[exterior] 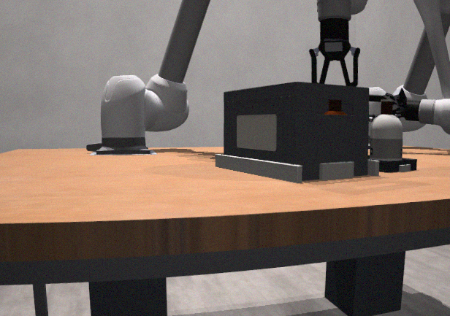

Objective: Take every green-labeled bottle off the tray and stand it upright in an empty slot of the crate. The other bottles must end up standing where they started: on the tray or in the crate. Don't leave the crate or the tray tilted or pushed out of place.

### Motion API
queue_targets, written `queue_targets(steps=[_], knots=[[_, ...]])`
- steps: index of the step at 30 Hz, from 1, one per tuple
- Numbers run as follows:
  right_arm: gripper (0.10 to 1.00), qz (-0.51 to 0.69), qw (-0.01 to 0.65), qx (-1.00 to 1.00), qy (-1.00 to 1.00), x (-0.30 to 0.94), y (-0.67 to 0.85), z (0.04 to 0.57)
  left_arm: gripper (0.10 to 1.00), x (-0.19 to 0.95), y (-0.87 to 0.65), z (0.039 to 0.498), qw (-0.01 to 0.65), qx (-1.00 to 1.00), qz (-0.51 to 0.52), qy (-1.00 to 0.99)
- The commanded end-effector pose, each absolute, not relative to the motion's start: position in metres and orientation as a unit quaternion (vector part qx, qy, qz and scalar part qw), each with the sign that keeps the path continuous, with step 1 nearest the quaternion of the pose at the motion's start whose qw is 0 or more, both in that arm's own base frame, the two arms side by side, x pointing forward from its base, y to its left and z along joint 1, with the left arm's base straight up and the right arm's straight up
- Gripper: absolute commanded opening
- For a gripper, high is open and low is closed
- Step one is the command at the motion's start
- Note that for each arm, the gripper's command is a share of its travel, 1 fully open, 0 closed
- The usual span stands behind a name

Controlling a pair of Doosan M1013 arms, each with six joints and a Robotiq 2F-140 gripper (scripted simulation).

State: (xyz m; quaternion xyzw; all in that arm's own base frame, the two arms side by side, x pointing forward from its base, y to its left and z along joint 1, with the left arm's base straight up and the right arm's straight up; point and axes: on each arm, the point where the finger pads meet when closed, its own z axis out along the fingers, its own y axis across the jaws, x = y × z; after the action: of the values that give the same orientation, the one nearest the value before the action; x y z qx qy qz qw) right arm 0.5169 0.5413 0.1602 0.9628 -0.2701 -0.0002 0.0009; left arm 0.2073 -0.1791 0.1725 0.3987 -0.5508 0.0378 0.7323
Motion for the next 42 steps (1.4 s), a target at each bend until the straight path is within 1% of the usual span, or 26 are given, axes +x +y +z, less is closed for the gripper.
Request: queue_targets(steps=[1, 10, 11, 42], knots=[[0.442, 0.0, 0.0, 0.963, -0.27, 0.5171, 0.5417, 0.1614, 1.0, 0.2074, -0.1791, 0.1727, 0.732, 0.399, 0.038, -0.551], [0.442, 0.0, 0.0, 0.963, -0.27, 0.5171, 0.5417, 0.1614, 1.0, 0.2074, -0.1791, 0.1727, 0.732, 0.399, 0.038, -0.551], [0.099, 0.0, 0.0, 0.963, -0.27, 0.5171, 0.5417, 0.1614, 1.0, 0.2074, -0.1791, 0.1727, 0.732, 0.399, 0.038, -0.551], [0.099, 0.0, 0.0, 0.963, -0.27, 0.5171, 0.5417, 0.1614, 1.0, 0.2074, -0.1791, 0.1727, 0.732, 0.399, 0.038, -0.551]])
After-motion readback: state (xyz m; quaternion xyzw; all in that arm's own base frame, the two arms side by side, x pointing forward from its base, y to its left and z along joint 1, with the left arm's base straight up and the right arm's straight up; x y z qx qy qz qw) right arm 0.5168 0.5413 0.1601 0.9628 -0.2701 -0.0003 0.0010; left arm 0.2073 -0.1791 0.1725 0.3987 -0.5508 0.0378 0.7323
